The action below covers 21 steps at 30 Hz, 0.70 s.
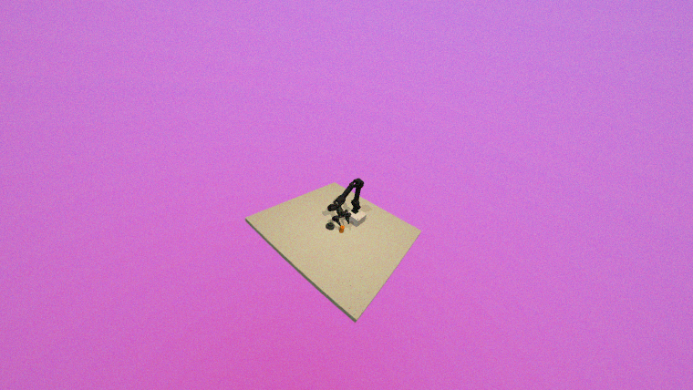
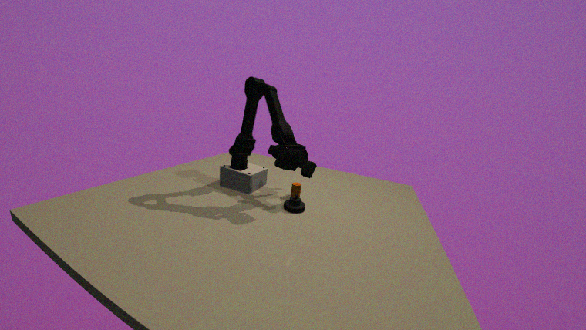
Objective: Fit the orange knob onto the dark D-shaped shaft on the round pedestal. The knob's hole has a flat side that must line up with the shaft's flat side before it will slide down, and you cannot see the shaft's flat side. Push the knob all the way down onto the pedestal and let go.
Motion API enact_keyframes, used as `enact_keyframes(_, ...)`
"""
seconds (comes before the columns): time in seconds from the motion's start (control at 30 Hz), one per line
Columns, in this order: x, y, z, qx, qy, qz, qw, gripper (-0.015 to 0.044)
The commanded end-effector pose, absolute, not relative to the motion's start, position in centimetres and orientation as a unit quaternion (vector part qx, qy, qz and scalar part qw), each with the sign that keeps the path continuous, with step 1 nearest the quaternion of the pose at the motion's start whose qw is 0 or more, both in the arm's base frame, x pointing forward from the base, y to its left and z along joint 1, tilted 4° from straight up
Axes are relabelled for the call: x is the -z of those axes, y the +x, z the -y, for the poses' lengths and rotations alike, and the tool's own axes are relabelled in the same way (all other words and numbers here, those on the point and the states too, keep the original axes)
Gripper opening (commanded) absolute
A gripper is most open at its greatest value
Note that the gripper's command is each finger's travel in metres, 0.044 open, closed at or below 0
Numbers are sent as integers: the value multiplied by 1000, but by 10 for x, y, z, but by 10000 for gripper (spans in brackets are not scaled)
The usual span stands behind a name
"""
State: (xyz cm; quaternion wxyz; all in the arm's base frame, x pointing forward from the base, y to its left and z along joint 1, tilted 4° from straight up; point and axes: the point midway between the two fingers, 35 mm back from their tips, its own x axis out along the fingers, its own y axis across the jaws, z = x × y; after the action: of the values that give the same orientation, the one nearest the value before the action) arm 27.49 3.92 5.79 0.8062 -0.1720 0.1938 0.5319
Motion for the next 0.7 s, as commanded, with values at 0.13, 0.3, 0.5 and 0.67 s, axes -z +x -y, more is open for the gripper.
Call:
enact_keyframes(0.13,-65,272,-44,-535,-191,-259,781,440)
enact_keyframes(0.3,-65,270,-46,-489,-289,-448,690,440)
enact_keyframes(0.5,-92,269,-38,-388,-405,-555,614,440)
enact_keyframes(0.67,-92,269,-38,-388,-405,-555,614,440)
